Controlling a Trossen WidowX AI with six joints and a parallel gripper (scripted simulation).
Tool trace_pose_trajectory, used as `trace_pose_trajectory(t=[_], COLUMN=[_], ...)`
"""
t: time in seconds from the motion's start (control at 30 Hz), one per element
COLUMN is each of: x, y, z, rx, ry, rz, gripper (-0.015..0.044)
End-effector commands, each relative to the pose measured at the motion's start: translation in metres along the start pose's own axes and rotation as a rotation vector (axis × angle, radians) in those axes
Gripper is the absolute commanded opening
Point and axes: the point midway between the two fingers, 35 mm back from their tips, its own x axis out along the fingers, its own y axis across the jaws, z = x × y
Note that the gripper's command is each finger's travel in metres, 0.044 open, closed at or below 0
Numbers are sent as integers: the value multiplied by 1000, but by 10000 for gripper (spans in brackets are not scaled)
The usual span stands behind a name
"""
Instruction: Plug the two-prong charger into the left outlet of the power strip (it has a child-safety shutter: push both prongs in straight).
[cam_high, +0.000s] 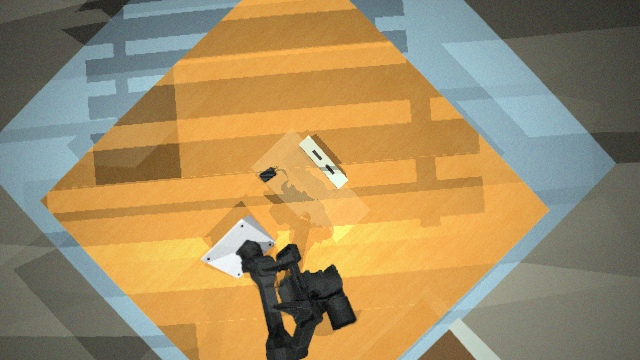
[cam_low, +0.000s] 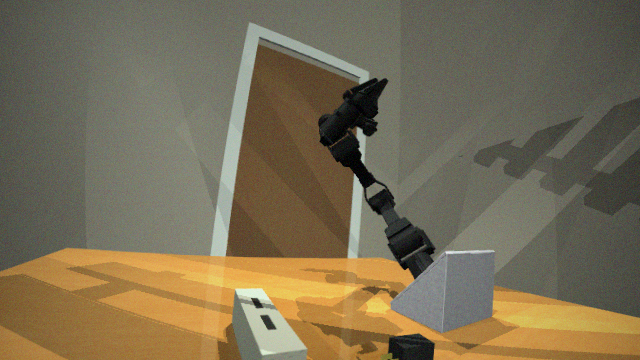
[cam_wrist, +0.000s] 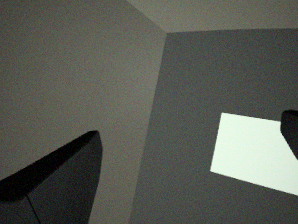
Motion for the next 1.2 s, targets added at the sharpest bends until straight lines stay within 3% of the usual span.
trace_pose_trajectory(t=[0.0, 0.63, 1.17], x=[0, 10, 7], y=[1, 94, 198], z=[-1, -67, -88], rx=[8, 855, 1536], ry=[3, 295, 622], rz=[1, 78, 159], gripper=[426, 440, 440])
